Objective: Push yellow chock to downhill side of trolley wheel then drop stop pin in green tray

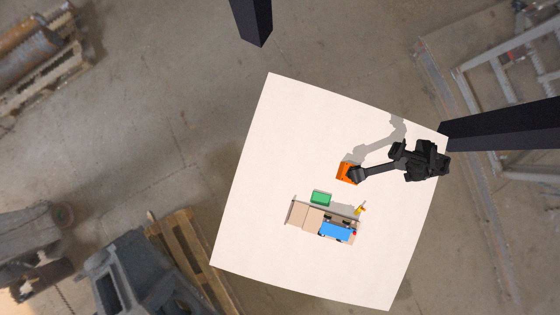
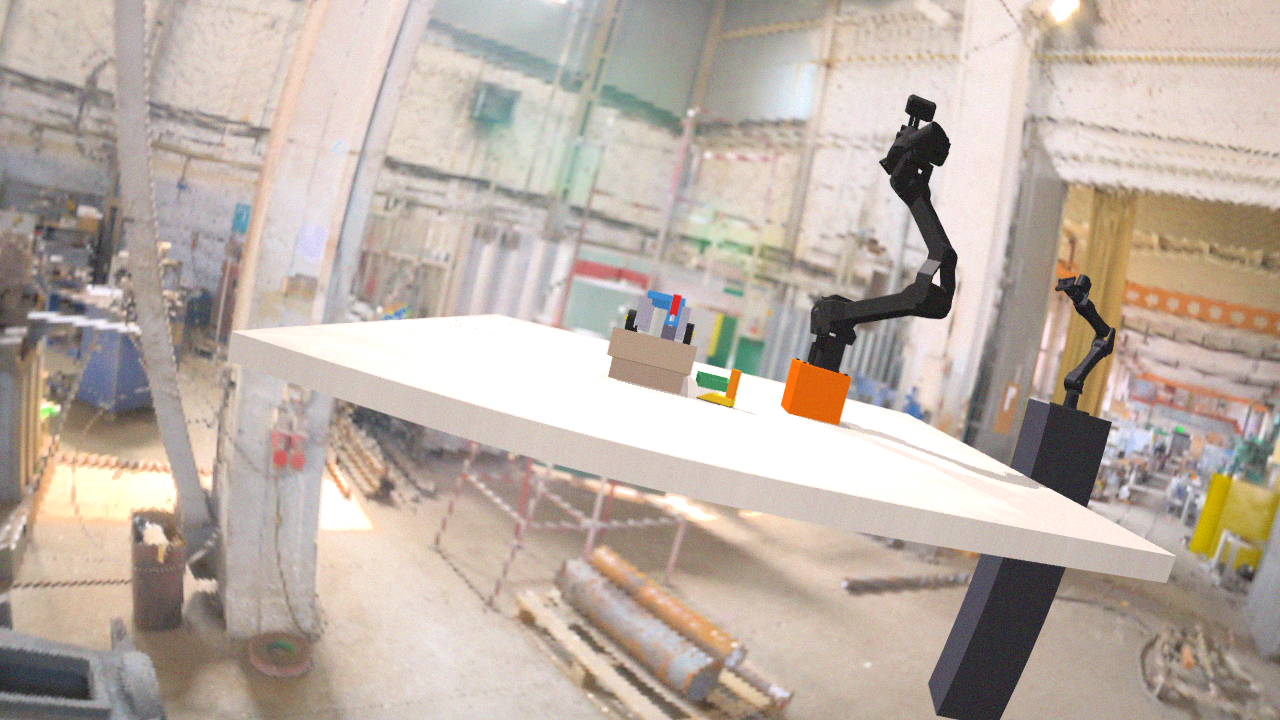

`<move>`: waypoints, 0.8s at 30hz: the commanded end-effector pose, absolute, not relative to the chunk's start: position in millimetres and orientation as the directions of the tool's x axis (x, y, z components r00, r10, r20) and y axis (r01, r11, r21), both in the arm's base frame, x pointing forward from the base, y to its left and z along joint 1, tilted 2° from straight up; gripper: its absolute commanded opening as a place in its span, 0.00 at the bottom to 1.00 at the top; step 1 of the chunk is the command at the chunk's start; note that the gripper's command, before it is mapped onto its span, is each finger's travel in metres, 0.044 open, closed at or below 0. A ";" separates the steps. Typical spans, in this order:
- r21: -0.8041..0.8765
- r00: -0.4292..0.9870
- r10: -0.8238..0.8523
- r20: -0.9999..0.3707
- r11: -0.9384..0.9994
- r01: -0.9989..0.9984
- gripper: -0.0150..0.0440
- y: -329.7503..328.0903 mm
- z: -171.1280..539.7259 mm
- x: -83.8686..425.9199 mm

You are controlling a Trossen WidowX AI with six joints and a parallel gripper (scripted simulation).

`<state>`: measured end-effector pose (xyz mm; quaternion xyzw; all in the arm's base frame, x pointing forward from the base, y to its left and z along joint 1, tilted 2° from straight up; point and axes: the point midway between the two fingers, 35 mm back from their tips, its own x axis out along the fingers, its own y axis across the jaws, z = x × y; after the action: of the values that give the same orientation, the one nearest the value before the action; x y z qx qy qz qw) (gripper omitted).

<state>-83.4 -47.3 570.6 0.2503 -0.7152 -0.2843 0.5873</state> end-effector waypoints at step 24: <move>0.525 0.758 -0.618 0.209 0.725 0.446 0.58 -114.8 467.6 204.2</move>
<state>169.6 -124.7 490.8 0.2502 -0.2616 -0.3145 0.8775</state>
